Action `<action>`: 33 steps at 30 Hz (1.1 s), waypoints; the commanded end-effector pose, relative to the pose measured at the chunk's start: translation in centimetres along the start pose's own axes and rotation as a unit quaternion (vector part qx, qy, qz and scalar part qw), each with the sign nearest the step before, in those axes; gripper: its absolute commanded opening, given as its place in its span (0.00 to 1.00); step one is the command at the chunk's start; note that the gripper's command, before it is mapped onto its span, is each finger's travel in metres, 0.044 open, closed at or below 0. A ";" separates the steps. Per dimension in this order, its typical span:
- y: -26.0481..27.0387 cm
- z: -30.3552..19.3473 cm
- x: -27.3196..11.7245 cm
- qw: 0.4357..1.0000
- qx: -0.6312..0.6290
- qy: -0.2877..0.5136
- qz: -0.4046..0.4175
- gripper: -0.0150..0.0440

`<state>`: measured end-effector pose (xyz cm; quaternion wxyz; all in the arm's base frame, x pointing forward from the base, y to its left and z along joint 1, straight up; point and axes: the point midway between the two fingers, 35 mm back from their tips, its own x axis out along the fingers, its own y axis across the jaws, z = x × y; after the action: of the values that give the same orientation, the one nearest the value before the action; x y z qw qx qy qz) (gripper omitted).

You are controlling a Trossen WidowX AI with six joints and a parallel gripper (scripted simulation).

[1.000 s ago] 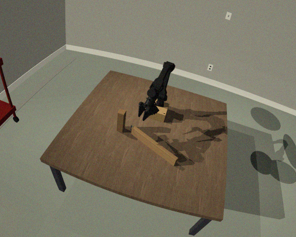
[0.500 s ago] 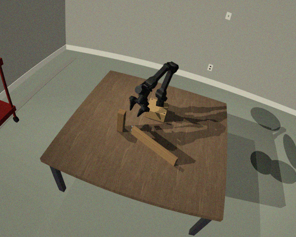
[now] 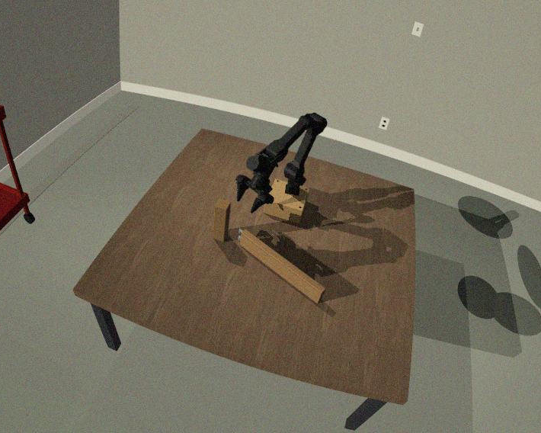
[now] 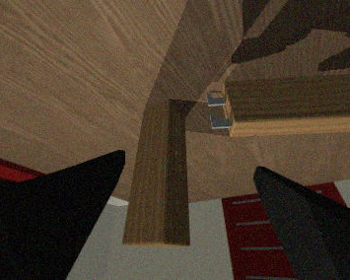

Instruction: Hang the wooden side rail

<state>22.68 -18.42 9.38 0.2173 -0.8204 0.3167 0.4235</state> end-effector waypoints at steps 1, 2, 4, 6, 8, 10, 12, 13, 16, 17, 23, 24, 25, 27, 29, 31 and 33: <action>0.0 0.0 0.0 1.000 -0.003 0.001 -0.002 1.00; 0.0 0.0 0.0 1.000 -0.003 0.001 -0.002 1.00; -0.1 0.0 0.0 1.000 0.004 0.001 -0.001 1.00; -0.1 0.0 0.2 0.998 0.055 0.004 0.007 1.00; -0.2 0.1 0.4 0.991 0.132 0.009 0.019 1.00; -0.4 0.1 0.6 0.978 0.208 0.017 0.029 1.00; -0.5 0.1 0.7 0.958 0.283 0.027 0.038 1.00; -0.5 0.2 0.8 0.946 0.320 0.032 0.042 1.00; -0.7 0.2 1.0 0.901 0.427 0.052 0.050 1.00; -0.8 0.2 1.1 0.884 0.462 0.059 0.052 1.00; -1.3 0.3 1.4 0.749 0.652 0.107 0.048 1.00; -1.5 0.2 1.4 0.724 0.679 0.116 0.042 1.00; -1.7 0.1 1.3 0.697 0.705 0.125 0.035 1.00; -2.1 0.0 1.3 0.640 0.756 0.140 0.021 1.00; -2.3 0.0 1.3 0.577 0.802 0.155 0.008 1.00; -2.5 -0.1 1.3 0.514 0.841 0.168 -0.008 1.00; -2.7 -0.1 1.3 0.468 0.866 0.177 -0.020 1.00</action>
<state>24.53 -17.76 8.94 0.6519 -0.5029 0.5672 0.0219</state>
